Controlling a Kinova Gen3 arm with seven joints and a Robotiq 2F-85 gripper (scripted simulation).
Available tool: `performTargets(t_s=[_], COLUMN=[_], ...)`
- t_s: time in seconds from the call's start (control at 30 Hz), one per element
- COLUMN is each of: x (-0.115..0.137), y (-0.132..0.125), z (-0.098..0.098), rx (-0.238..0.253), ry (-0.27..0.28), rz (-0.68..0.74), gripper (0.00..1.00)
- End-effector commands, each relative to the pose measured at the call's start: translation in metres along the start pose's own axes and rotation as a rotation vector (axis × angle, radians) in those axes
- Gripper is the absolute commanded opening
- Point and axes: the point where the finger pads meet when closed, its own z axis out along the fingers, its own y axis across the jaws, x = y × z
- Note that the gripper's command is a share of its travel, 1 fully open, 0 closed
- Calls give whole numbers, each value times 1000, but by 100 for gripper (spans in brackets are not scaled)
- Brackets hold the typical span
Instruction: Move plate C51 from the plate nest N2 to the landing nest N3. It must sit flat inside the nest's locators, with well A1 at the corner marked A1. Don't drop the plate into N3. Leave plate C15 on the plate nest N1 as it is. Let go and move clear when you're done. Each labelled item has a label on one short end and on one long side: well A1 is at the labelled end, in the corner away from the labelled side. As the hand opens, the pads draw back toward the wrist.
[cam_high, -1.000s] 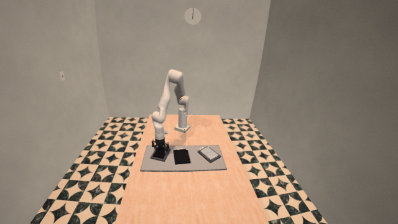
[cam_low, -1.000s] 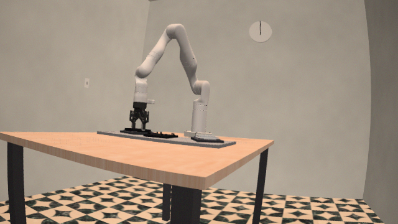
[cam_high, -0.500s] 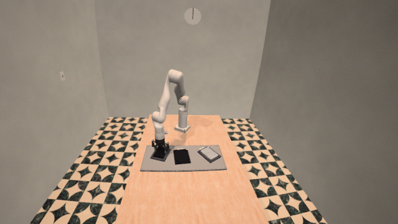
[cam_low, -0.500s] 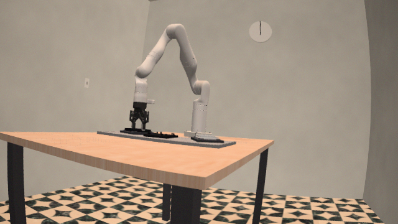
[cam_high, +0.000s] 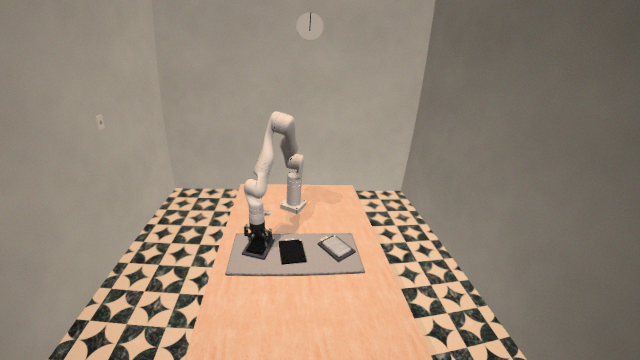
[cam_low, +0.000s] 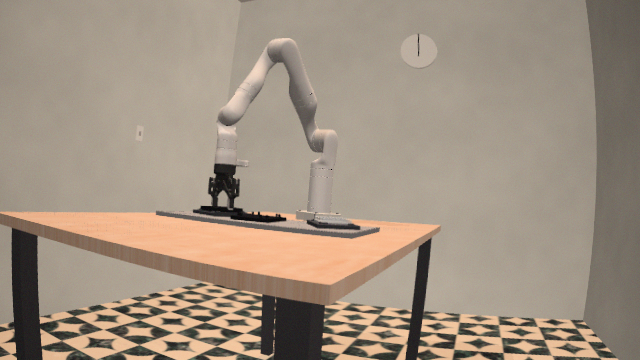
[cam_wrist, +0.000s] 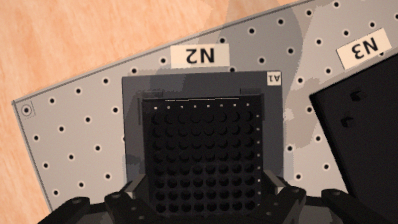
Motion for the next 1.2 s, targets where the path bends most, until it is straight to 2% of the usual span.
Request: performTargets(t_s=[0.0,1.17], x=[0,0], y=[0,0], z=[1,-6], rx=[0,0], ry=[0,0], rz=[0,0], gripper=[0,0])
